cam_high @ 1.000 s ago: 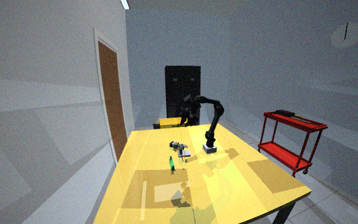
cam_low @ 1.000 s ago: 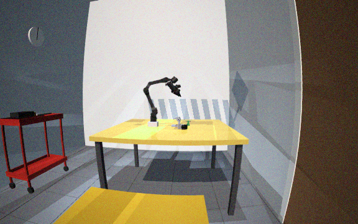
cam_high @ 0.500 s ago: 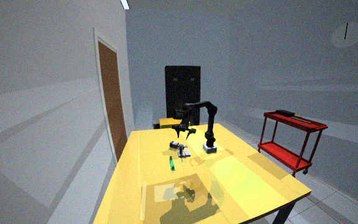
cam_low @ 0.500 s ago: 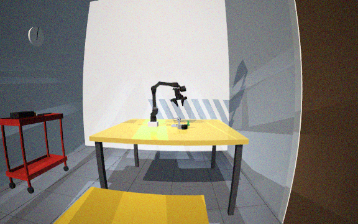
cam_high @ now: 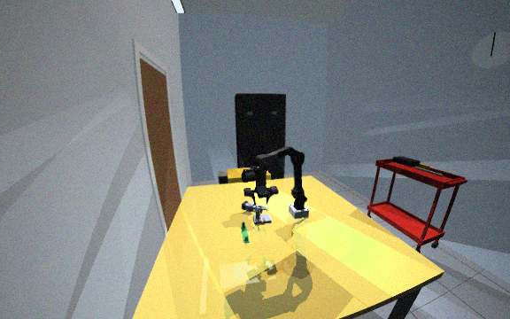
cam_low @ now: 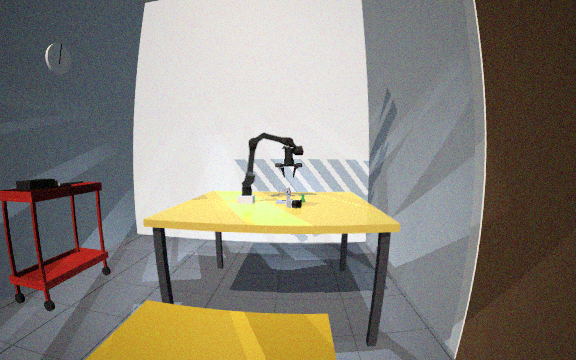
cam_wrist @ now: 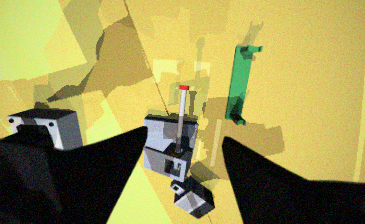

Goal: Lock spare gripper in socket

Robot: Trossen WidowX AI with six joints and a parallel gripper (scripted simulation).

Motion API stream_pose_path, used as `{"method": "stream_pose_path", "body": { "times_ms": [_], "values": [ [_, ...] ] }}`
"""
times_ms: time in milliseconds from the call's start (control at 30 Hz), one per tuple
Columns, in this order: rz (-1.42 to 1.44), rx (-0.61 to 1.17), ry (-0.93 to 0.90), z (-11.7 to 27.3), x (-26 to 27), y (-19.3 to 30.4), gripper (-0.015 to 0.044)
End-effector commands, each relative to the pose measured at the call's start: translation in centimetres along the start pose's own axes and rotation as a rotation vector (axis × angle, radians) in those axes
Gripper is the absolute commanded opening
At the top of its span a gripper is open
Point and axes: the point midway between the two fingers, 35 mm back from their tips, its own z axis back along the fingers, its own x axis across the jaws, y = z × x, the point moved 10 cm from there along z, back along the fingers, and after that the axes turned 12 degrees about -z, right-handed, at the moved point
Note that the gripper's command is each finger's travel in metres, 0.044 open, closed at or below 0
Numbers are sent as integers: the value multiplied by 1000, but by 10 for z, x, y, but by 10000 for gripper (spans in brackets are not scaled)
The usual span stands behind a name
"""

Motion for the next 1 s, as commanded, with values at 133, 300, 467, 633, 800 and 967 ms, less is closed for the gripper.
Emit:
{"method": "stream_pose_path", "body": {
  "times_ms": [133, 300, 467, 633, 800, 967],
  "values": [
    [14, 11, -6, -59, 4, -5, 300],
    [14, 11, -6, -69, 4, -4, 300],
    [14, 11, -6, -76, 4, -4, 300],
    [14, 11, -6, -84, 3, -4, 300],
    [14, 11, -6, -92, 3, -4, 300],
    [14, 11, -6, -100, 3, -4, 300]
  ]
}}
